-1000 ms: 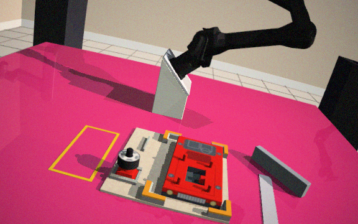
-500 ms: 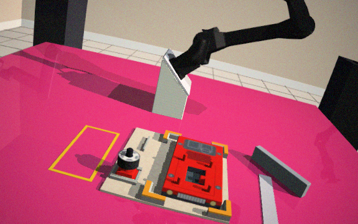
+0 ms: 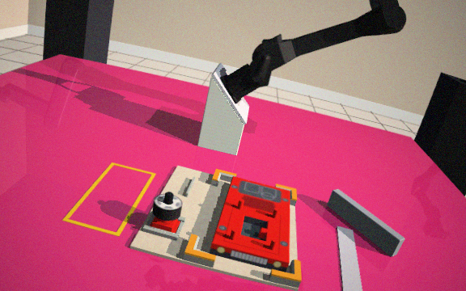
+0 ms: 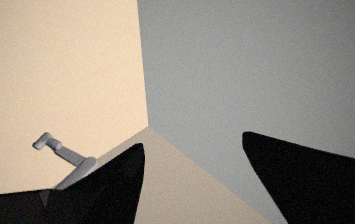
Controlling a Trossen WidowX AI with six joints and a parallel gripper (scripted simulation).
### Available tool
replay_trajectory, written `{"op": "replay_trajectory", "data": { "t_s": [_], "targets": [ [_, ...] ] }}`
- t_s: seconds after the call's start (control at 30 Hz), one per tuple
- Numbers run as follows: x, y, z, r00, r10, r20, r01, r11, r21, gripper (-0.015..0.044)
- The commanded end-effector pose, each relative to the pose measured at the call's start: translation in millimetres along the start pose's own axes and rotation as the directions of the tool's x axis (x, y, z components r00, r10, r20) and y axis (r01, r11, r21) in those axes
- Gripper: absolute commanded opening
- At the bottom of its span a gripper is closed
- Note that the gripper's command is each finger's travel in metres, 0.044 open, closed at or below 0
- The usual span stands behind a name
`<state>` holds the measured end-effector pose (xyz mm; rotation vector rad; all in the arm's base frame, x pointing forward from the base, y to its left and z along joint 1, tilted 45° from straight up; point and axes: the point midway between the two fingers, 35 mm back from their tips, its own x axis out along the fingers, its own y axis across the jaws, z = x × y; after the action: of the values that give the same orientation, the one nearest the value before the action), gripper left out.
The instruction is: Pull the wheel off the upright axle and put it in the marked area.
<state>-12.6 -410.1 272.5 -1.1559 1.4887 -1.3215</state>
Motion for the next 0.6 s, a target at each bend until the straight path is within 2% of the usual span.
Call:
{"op": "replay_trajectory", "data": {
  "t_s": [0.0,0.27,0.57],
  "targets": [
    [3,12,34,0.992,0.061,0.108,-0.064,0.998,0.019,0.0300],
    [-10,49,119,0.903,0.234,0.361,-0.262,0.965,0.029,0.0300],
    [-53,88,204,0.710,0.410,0.573,-0.481,0.876,-0.031,0.0300]
  ]
}}
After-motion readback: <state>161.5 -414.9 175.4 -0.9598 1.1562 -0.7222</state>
